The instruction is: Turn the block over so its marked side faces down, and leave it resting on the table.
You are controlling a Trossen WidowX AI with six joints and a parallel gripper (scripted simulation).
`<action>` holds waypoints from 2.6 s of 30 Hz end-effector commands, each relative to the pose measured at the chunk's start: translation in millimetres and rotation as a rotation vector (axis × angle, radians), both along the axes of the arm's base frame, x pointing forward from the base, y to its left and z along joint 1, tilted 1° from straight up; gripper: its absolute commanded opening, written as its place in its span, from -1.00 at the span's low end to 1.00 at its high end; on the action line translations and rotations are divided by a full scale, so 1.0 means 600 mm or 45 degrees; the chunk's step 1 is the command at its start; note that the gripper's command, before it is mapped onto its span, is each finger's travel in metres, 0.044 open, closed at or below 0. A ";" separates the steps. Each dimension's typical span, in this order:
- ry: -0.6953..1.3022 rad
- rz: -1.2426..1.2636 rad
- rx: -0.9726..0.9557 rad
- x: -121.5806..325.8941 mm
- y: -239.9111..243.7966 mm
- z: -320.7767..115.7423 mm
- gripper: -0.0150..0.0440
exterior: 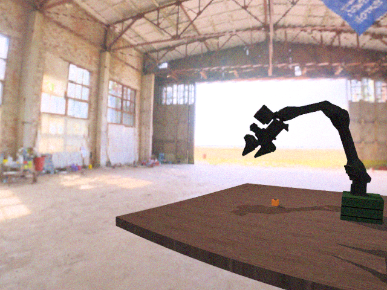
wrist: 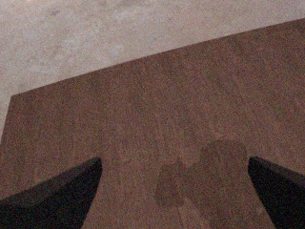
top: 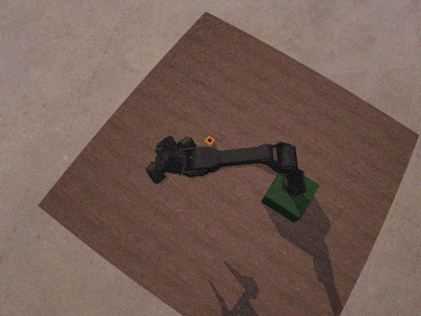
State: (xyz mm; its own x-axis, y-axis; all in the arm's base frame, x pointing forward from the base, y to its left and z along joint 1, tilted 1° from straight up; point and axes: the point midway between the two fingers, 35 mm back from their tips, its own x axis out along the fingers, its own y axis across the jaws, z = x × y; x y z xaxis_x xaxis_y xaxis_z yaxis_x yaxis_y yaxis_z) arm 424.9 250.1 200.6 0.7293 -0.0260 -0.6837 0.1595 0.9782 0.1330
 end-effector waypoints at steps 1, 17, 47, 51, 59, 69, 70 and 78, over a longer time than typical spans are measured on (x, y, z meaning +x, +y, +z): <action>0.236 0.059 -0.150 0.021 -0.089 -0.078 1.00; 1.004 0.336 -0.106 -0.035 -0.397 -0.270 1.00; 1.004 0.337 -0.106 -0.034 -0.389 -0.376 1.00; 1.004 0.337 -0.106 -0.034 -0.389 -0.387 1.00; 1.005 0.337 -0.106 -0.034 -0.389 -0.407 1.00; 1.005 0.337 -0.106 -0.034 -0.389 -0.408 0.20; 1.005 0.337 -0.106 -0.034 -0.389 -0.408 0.11; 1.005 0.337 -0.106 -0.034 -0.389 -0.408 -0.20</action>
State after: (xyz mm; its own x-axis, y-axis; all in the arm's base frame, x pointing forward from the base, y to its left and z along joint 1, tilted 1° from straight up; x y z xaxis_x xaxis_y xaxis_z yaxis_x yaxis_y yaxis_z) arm 403.9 16.3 -43.4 0.0254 0.0037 -0.9997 -0.0616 0.9981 0.0021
